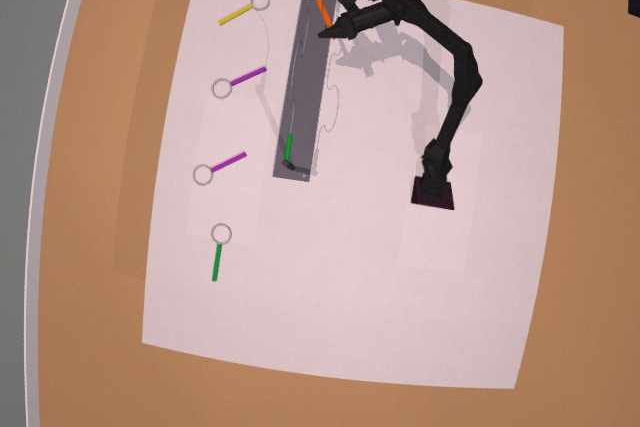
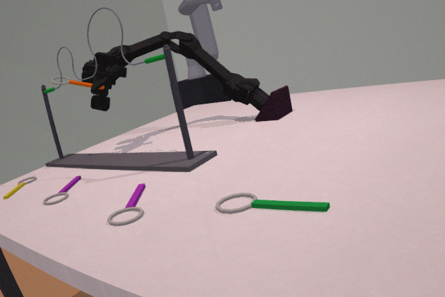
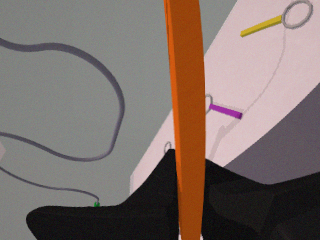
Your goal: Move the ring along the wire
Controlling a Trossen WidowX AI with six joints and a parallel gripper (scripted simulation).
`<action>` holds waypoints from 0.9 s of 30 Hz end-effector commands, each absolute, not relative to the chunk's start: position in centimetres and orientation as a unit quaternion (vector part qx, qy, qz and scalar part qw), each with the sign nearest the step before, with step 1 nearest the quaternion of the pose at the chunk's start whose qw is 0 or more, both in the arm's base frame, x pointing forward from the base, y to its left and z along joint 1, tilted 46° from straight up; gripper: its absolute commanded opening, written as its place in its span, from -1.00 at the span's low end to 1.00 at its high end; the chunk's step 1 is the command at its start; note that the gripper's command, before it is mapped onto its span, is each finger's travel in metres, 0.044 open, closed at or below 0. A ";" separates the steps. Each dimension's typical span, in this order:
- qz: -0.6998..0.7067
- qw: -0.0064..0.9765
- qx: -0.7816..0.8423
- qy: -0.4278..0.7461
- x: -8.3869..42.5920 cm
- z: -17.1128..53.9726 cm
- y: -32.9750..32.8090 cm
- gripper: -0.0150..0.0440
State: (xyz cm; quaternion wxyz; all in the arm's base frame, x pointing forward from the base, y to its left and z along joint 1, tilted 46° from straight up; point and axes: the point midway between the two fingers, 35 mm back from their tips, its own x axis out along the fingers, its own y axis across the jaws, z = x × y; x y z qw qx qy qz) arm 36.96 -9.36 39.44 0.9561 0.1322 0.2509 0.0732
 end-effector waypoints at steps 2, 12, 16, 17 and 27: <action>0.091 0.947 0.182 0.250 36.7 40.0 -7.6 -1.00; 0.110 0.927 0.261 0.248 36.6 41.1 -5.3 -1.00; 0.116 0.919 0.285 0.246 36.5 41.6 -4.7 -1.00; 0.118 0.917 0.291 0.246 36.5 41.7 -4.5 -1.00; 0.130 0.898 0.343 0.243 36.4 42.9 -3.1 -1.00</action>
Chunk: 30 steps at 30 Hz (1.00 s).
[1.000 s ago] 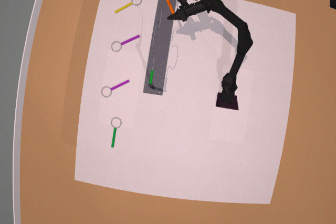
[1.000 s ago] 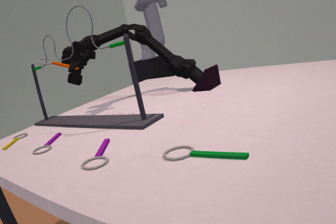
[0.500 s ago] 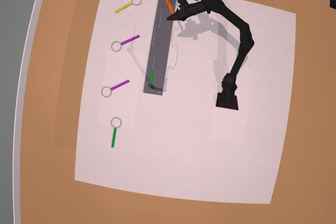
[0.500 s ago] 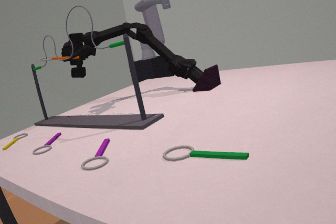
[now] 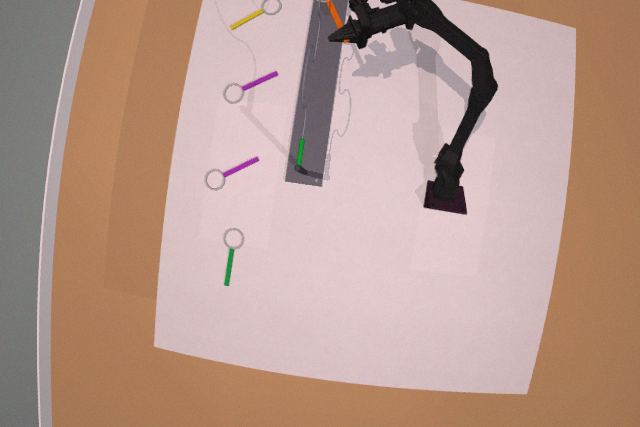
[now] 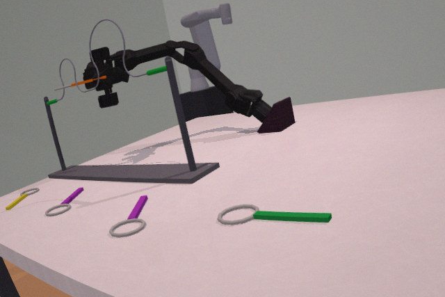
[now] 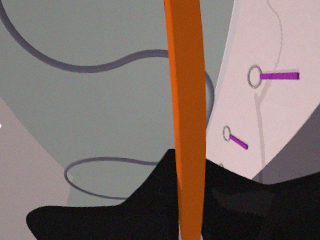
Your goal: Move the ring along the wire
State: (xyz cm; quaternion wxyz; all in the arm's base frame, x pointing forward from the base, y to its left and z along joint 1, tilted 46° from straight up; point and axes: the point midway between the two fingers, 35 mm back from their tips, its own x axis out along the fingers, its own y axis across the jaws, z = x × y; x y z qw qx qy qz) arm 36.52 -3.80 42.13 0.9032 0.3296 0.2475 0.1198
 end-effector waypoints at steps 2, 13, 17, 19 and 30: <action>0.132 0.894 0.352 0.243 36.4 43.1 -2.9 -1.00; 0.140 0.879 0.387 0.241 36.3 44.1 -2.0 -1.00; 0.141 0.875 0.396 0.240 36.3 44.4 -1.7 -1.00; 0.142 0.873 0.401 0.240 36.3 44.5 -1.6 -1.00; 0.145 0.865 0.417 0.239 36.3 45.3 -1.1 -1.00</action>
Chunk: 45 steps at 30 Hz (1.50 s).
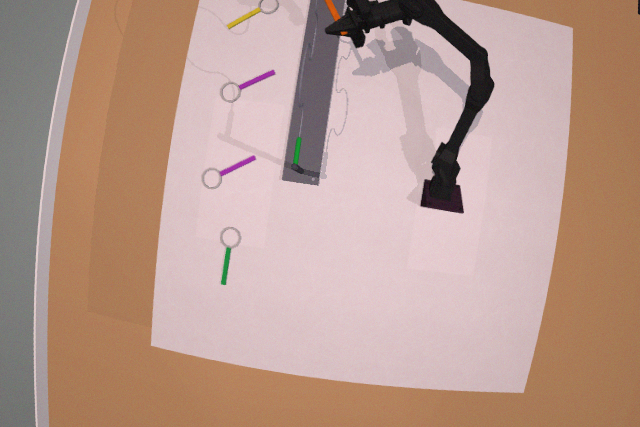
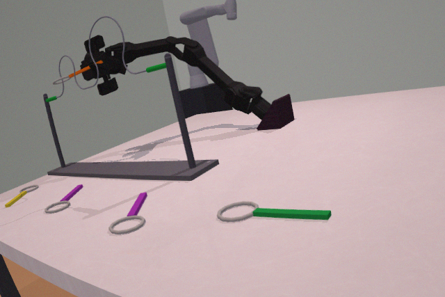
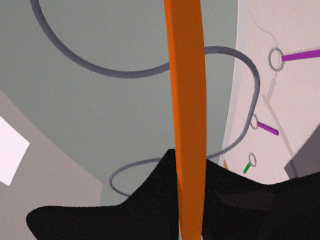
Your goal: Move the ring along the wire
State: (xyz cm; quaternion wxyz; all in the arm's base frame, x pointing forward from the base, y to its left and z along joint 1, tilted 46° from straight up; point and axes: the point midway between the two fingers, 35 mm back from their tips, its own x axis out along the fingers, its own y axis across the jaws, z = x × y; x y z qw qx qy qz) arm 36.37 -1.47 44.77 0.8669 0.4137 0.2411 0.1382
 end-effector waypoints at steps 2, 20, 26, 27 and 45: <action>0.145 0.865 0.417 0.239 36.3 45.5 -1.0 -1.00; 0.122 0.902 0.333 0.247 36.3 45.3 -1.4 -1.00; 0.110 0.918 0.288 0.249 36.3 44.9 -1.9 -1.00; 0.108 0.921 0.280 0.250 36.4 44.8 -2.0 -1.00; 0.060 0.960 0.104 0.254 36.5 43.8 -4.3 -1.00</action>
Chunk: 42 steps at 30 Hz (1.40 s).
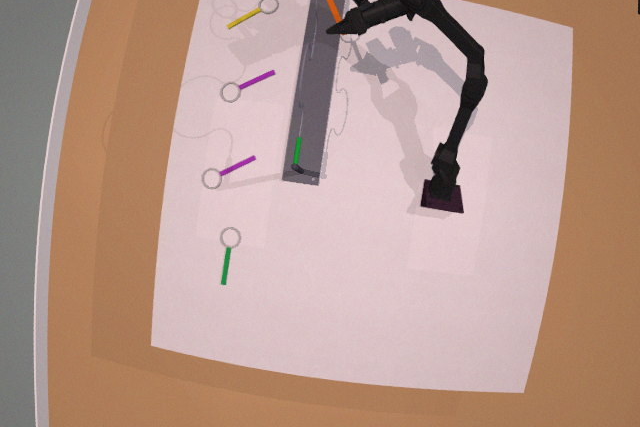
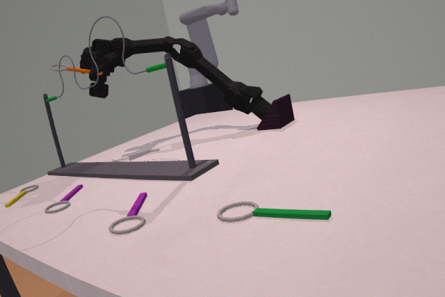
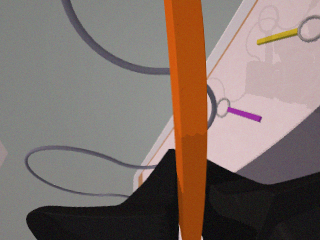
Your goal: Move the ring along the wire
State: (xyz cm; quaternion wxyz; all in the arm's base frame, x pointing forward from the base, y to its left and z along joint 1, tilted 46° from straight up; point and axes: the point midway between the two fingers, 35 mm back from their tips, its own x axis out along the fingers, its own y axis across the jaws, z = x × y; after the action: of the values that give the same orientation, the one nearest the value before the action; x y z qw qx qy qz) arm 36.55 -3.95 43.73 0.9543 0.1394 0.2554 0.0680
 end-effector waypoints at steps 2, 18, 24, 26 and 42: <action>0.054 0.962 0.083 0.253 36.6 43.7 -4.6 -1.00; 0.004 0.965 -0.091 0.246 36.7 43.7 -7.1 -1.00; -0.014 0.958 -0.155 0.241 36.8 43.9 -8.0 -1.00; -0.020 0.955 -0.176 0.239 36.8 44.0 -8.3 -1.00; -0.069 0.911 -0.343 0.218 37.0 45.2 -10.4 -1.00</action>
State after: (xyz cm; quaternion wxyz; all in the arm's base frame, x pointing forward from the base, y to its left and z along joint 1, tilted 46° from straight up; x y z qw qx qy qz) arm 37.06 -10.11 44.90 0.9221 -0.3107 0.2230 -0.0588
